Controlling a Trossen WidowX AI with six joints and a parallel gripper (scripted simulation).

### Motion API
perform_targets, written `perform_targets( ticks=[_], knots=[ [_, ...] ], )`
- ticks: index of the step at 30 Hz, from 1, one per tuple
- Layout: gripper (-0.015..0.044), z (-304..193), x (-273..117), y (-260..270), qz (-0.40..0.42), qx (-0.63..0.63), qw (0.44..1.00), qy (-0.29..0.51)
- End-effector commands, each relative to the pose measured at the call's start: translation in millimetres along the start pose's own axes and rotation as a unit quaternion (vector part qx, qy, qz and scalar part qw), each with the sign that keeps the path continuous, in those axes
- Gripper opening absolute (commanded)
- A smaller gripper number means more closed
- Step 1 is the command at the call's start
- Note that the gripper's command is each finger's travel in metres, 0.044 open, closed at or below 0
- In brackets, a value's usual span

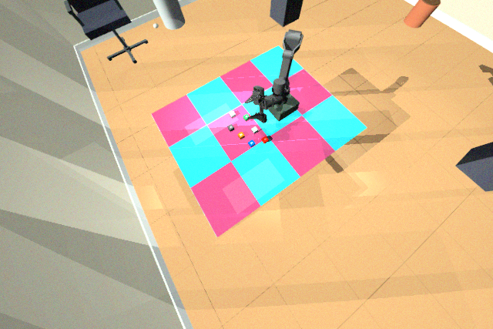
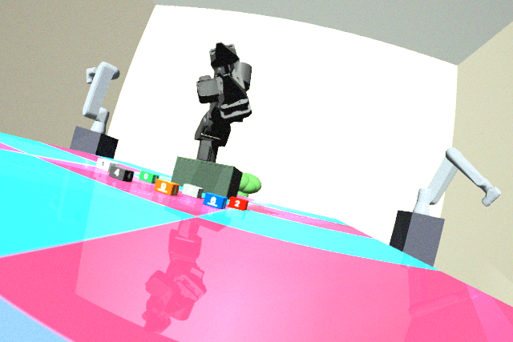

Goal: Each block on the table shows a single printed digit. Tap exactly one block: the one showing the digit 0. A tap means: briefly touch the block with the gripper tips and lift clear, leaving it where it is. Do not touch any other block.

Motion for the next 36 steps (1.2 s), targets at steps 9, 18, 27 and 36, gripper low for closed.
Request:
perform_targets(
  ticks=[9,18,27,36],
  knots=[
    [0.04,18,86,-23,-0.218,-0.415,0.883,-0.022],
    [0.04,86,139,-15,-0.479,-0.642,0.583,0.134],
    [0.04,139,141,14,-0.576,-0.631,0.394,0.34],
    [0.04,168,130,45,-0.579,-0.571,0.313,0.49]
  ],
)
Point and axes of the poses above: the point midway between the two fingers, 35 mm back from their tips, its own x axis out along the fingers, its own y axis across the jaws, z = x × y, the point moved 9 cm from there along -x, back along the fingers, and after that the axes turned 9 degrees about -x, right-handed, at the moved point
